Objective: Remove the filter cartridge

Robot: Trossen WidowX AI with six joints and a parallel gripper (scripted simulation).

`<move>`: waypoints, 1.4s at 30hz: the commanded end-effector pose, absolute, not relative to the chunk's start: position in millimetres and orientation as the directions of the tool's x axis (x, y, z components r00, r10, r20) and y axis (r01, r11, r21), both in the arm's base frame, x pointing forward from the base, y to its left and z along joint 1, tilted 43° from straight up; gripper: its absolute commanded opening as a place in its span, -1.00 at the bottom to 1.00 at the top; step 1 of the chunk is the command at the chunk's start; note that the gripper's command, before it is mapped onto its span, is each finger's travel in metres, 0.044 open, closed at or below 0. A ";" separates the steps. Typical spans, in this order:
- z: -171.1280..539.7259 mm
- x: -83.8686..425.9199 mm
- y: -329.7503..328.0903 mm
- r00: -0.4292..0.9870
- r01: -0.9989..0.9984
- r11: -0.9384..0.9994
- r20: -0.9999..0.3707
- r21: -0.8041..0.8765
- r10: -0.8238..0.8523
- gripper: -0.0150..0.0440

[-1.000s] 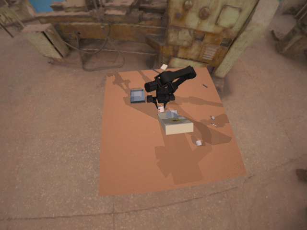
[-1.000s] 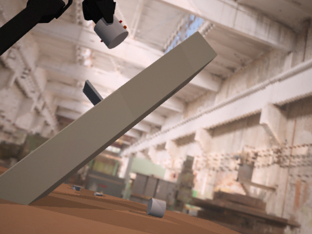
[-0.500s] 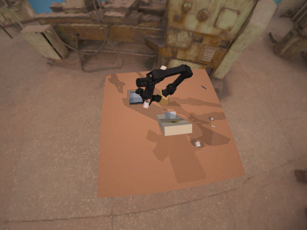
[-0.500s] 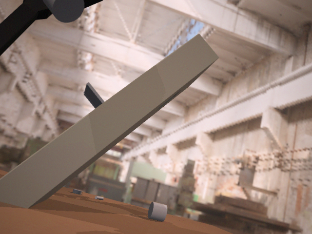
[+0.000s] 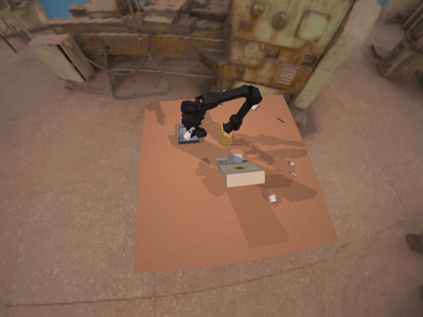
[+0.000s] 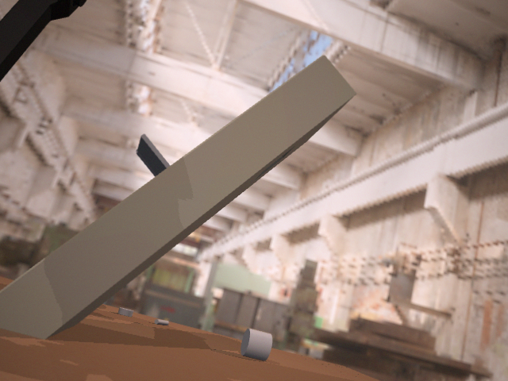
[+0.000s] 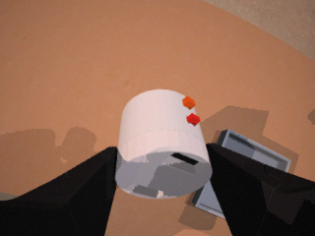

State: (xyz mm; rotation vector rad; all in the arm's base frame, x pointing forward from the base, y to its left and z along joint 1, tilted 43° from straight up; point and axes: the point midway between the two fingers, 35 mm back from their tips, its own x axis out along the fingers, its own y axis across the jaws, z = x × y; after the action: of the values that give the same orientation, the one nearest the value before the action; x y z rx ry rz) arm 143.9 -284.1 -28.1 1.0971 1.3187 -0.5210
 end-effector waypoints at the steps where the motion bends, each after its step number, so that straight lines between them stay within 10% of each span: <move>1: -31.5 140.8 -284.7 0.226 0.845 0.428 -0.940 0.320 0.257 -0.49; 42: -184.3 -32.3 -199.2 -0.087 0.995 -0.022 -0.977 -0.093 0.193 -0.49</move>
State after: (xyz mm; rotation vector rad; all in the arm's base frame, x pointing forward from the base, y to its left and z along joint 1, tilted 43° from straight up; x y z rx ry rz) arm -30.8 -209.1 -176.9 1.3297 1.3943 -1.2050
